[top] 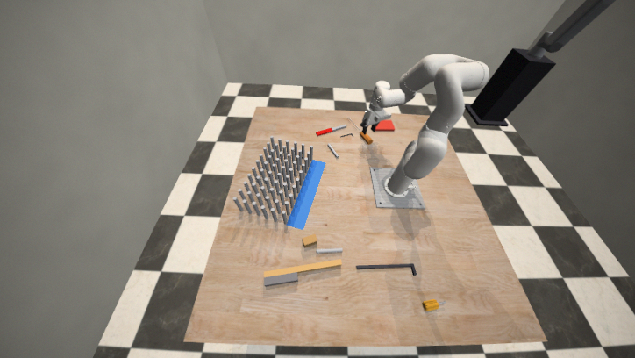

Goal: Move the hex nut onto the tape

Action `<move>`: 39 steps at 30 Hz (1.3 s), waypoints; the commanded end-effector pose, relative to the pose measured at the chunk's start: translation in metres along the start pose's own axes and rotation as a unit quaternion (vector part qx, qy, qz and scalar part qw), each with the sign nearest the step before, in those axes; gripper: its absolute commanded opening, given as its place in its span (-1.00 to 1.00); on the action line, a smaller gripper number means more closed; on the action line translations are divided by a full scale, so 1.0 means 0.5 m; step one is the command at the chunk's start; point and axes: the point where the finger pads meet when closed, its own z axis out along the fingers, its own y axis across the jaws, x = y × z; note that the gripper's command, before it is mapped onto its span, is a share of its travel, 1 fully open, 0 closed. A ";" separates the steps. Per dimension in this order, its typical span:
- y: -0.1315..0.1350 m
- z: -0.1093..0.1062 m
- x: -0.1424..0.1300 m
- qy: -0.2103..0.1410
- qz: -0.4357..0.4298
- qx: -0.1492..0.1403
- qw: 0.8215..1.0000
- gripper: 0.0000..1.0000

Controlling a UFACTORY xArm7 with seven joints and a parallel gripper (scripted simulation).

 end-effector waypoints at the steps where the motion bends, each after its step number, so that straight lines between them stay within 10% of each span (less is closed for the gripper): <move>1: 0.000 0.000 -0.003 -0.002 0.000 0.000 1.000 0.29; 39: 0.000 0.043 -0.003 -0.002 0.000 0.000 1.000 0.29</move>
